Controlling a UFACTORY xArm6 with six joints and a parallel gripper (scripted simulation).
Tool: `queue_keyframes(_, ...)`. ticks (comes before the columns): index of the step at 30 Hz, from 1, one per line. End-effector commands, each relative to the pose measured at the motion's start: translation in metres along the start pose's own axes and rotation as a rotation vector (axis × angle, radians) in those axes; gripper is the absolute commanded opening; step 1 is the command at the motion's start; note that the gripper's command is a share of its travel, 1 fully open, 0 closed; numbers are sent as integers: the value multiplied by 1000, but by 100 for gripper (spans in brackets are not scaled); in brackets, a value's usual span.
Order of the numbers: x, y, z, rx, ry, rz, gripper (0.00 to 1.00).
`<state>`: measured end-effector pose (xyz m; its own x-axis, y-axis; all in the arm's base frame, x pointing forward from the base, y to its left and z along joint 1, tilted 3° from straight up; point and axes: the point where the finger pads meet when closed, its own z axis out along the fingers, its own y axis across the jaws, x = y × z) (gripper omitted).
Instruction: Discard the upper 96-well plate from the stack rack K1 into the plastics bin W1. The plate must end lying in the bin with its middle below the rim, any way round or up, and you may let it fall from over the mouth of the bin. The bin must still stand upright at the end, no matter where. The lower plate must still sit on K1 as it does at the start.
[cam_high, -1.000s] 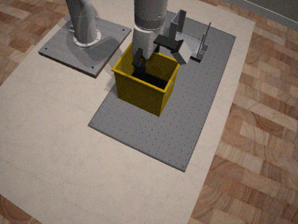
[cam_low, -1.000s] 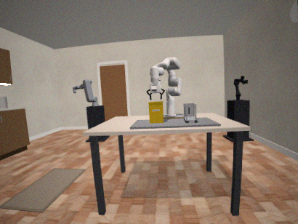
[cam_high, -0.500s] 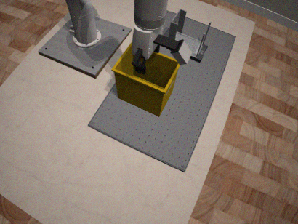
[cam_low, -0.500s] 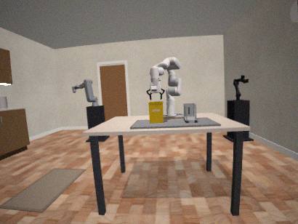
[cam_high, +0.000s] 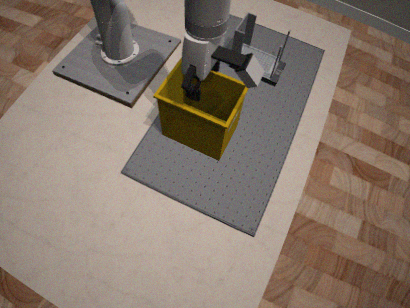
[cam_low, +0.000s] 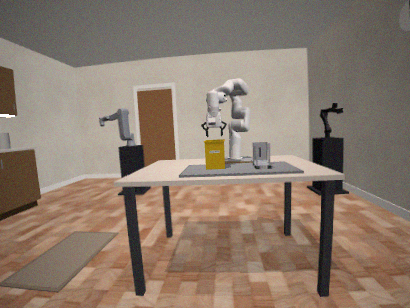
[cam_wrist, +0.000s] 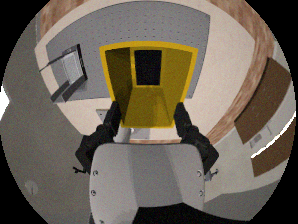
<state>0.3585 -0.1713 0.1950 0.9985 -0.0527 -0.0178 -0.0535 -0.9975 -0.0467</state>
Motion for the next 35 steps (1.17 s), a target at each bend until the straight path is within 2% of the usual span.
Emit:
queue_keyframes(1,1,0,-14,-2,5,0,100)
queue_keyframes(3,1,0,-14,-2,5,0,100)
queue_keyframes(12,1,0,-38,-2,5,0,100)
queue_keyframes(35,1,0,-38,-2,5,0,100)
